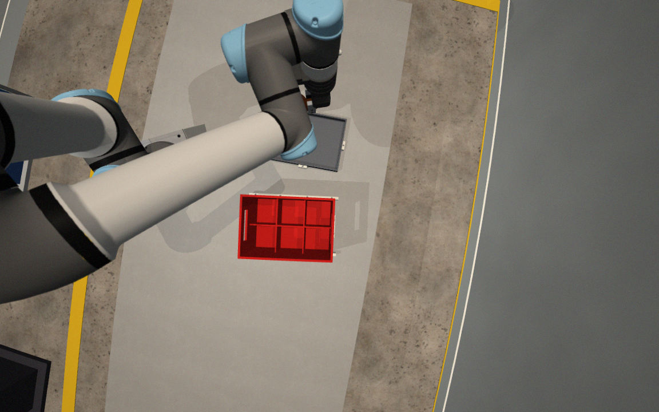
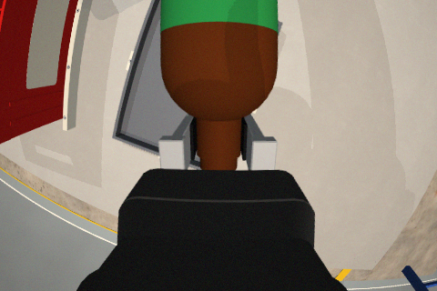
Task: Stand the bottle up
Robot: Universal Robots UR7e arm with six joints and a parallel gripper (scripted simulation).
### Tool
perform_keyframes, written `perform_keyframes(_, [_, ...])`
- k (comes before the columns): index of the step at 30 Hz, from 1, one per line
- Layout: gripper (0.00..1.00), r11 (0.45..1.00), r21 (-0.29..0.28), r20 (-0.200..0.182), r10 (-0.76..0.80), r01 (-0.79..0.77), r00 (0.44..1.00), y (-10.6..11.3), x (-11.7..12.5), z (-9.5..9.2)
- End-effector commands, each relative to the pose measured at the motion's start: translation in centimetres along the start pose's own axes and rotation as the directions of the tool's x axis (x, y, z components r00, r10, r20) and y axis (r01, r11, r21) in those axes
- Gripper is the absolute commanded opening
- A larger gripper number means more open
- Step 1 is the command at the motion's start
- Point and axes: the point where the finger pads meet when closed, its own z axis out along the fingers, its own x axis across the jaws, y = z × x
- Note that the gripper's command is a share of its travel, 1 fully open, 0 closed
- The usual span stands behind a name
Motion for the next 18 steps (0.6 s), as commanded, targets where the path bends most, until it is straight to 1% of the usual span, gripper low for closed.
perform_keyframes(1, [0.0, 1.0, -0.001, 0.0, 0.0, 0.0, 1.0, 0.04, 0.0, -0.05])
perform_keyframes(10, [0.0, 1.0, -0.001, 0.0, 0.015, -0.015, 1.0, 0.03, 0.0, -0.05])
perform_keyframes(18, [0.0, 0.993, -0.001, -0.001, 0.115, -0.115, 0.993, 0.02, 0.0, -0.05])
